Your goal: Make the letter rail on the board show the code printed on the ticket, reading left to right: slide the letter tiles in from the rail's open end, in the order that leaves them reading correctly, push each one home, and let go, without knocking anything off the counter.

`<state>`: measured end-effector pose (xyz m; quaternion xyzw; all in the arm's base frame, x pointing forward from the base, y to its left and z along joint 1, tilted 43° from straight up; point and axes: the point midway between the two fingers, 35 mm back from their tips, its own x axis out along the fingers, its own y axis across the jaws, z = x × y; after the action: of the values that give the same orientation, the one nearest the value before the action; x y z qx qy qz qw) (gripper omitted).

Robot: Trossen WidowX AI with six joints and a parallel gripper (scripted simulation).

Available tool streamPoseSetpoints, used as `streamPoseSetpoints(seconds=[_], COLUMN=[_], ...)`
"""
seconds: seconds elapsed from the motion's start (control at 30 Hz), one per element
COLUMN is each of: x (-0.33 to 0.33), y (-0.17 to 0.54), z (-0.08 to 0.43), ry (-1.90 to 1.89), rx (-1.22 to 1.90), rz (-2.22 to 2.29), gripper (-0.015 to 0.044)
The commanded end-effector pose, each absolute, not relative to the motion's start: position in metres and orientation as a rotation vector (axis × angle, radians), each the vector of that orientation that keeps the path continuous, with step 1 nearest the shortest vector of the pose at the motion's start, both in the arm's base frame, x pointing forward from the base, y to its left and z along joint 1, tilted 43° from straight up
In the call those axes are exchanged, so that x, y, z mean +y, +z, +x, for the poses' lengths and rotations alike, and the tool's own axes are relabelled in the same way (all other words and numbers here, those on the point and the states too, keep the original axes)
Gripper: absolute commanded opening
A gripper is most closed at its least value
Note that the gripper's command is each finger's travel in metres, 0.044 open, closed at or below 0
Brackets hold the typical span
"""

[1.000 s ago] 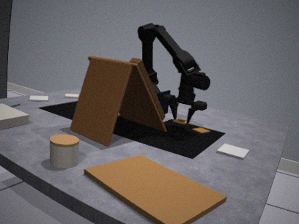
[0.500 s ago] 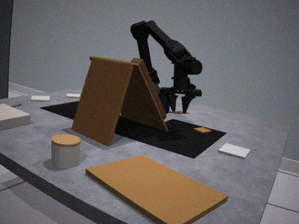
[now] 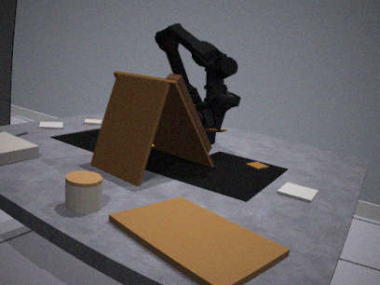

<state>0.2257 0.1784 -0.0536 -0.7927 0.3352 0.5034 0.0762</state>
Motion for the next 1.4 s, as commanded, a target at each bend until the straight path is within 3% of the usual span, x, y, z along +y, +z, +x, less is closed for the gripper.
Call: streamPoseSetpoints(seconds=[0.0,1.37], x=[0.175,0.103], y=[-0.039,0.123], z=[0.235,0.291], ry=[1.381,0.277], rx=[1.017,0.881], rz=[-2.317,-1.428], gripper=[0.0,0.0])
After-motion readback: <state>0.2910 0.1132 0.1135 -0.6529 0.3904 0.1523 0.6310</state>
